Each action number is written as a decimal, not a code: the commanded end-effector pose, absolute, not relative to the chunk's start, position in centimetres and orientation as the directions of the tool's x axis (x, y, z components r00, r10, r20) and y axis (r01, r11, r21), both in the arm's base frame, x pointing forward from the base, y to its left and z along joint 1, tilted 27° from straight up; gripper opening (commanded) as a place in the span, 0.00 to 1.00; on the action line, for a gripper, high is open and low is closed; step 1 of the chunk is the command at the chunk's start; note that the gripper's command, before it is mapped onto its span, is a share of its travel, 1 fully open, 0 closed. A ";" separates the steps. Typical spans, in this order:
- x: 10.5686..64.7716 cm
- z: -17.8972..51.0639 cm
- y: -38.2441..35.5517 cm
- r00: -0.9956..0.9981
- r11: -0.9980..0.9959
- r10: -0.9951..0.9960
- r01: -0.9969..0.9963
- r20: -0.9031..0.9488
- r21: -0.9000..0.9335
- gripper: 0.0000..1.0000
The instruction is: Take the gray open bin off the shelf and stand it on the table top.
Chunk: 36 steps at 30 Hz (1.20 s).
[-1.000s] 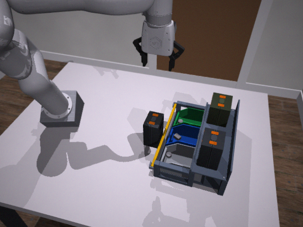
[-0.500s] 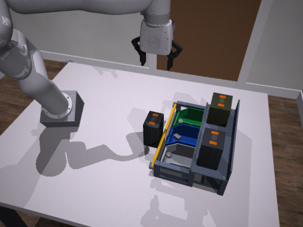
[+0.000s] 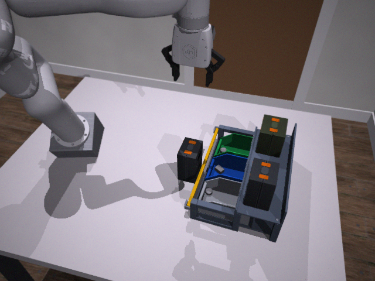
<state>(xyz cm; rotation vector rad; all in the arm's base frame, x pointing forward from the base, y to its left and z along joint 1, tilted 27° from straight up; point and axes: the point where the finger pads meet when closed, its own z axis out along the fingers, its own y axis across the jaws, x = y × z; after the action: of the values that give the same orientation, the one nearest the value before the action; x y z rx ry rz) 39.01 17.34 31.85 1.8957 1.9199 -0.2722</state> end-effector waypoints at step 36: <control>38.7 31.9 17.5 0.025 0.048 0.904 0.986 -0.427 0.159 1.00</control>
<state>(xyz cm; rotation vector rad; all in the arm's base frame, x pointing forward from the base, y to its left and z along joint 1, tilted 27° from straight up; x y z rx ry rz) 38.65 17.46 31.73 1.8958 1.9198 -0.2721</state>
